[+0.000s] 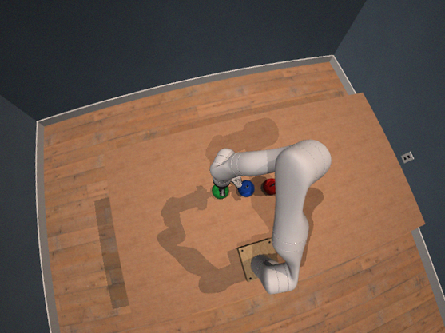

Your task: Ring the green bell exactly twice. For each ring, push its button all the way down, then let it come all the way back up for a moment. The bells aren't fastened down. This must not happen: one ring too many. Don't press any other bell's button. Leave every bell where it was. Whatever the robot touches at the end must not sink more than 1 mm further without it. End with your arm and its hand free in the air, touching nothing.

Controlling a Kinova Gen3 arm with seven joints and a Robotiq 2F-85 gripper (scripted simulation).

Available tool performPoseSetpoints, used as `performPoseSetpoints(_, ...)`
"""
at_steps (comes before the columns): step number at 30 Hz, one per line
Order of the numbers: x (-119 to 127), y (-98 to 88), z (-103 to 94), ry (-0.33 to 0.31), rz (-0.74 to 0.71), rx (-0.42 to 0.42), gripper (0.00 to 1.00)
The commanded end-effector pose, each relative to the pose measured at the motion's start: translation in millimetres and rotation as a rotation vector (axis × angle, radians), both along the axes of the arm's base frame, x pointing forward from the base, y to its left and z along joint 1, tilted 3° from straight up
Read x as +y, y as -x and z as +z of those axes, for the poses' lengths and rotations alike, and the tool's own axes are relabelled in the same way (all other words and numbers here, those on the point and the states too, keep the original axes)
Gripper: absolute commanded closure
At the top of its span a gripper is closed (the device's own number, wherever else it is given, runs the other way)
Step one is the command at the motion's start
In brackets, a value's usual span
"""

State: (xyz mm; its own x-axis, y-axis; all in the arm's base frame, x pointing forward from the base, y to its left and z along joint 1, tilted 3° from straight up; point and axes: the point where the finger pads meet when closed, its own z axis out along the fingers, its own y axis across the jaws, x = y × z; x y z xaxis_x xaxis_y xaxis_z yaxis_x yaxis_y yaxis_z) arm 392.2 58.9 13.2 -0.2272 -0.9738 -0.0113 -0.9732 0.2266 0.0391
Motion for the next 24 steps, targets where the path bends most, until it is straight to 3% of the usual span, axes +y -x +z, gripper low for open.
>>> performPoseSetpoints(1,2.1,1.4,-7.7,-0.001,0.000,0.002,1.00)
performPoseSetpoints(24,2.2,0.6,-16.4,-0.001,0.000,0.001,1.00)
